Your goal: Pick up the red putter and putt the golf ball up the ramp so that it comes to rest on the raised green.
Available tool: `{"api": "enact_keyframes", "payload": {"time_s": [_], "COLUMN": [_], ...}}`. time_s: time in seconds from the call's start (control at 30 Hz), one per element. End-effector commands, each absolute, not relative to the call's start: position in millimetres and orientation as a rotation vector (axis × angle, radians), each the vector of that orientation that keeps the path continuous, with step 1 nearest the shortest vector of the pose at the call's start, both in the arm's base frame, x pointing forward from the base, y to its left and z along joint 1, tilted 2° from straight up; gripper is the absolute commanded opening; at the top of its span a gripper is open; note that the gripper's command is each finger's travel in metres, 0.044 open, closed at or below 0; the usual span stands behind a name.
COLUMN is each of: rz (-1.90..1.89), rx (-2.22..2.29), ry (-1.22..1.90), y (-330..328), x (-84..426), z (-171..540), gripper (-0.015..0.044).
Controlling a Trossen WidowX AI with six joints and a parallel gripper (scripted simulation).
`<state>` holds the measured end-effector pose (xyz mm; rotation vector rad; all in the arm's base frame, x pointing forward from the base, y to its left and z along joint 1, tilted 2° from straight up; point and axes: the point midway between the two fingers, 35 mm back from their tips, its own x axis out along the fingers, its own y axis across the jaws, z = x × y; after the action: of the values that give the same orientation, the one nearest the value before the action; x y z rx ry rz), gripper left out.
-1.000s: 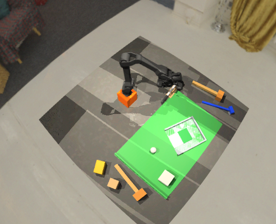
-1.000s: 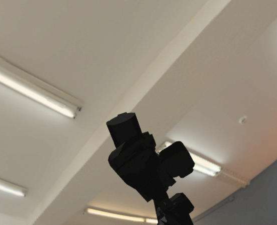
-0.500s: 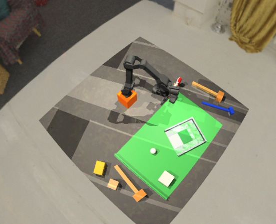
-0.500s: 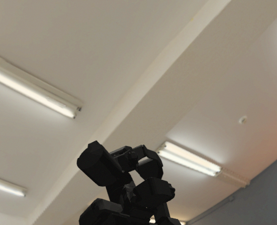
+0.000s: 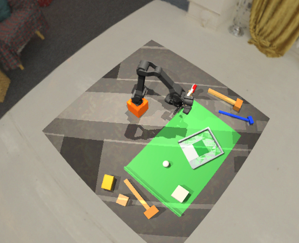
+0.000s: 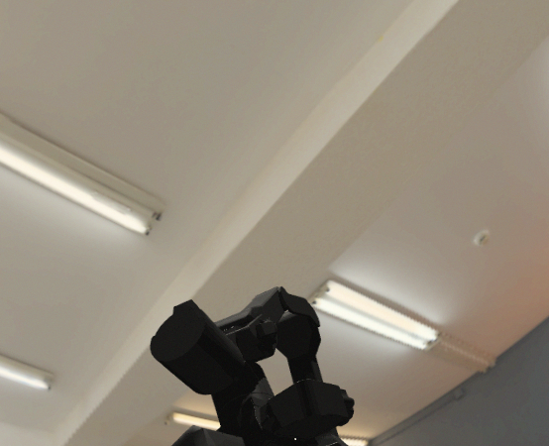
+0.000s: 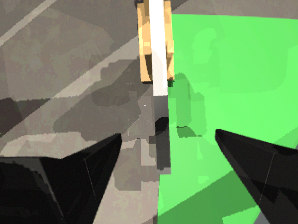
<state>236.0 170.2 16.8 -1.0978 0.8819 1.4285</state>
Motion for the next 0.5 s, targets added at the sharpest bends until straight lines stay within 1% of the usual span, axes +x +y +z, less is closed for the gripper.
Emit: {"api": "enact_keyframes", "payload": {"time_s": [0.0,0.47], "rz": [1.431,1.431], "rx": [-1.093,-1.092], "ry": [0.905,0.905], "y": [168.9,169.4], "x": [233.5,233.9], "z": [-4.3,-15.6], "gripper": [0.044,0.044]}}
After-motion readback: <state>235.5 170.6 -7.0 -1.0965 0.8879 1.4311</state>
